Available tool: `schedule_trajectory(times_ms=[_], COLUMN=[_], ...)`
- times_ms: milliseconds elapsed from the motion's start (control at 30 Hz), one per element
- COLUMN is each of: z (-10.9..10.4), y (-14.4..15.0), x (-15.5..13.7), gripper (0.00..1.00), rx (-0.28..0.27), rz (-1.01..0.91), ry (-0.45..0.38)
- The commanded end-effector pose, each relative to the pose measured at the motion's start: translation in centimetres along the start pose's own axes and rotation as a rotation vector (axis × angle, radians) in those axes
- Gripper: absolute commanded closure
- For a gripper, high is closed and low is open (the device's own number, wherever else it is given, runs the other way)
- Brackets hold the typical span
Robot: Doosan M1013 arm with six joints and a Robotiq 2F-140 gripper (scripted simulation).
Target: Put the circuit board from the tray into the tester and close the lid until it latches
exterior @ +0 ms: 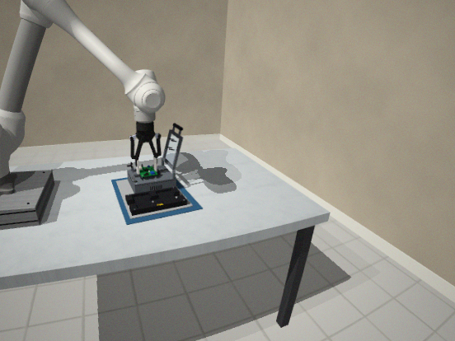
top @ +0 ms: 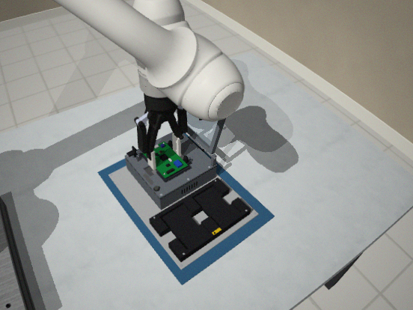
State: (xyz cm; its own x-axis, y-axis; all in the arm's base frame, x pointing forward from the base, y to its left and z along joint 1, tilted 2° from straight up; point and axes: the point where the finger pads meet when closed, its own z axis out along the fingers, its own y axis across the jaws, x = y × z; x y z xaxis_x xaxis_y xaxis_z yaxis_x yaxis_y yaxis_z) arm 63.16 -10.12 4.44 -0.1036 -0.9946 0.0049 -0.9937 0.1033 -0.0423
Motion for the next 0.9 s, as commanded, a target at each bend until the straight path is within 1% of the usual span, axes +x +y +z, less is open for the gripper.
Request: schedule_trajectory(times_ms=[0, 433, 467, 867], z=[0.33, 0.46, 0.46, 0.46], y=[0.16, 0.16, 0.16, 0.16], x=[0.05, 0.05, 0.05, 0.05], gripper=[0.54, 0.54, 0.42, 0.42], rx=[-0.001, -0.001, -0.001, -0.001], rz=[-0.003, -0.003, -0.003, -0.003], ry=[0.005, 0.005, 0.005, 0.005])
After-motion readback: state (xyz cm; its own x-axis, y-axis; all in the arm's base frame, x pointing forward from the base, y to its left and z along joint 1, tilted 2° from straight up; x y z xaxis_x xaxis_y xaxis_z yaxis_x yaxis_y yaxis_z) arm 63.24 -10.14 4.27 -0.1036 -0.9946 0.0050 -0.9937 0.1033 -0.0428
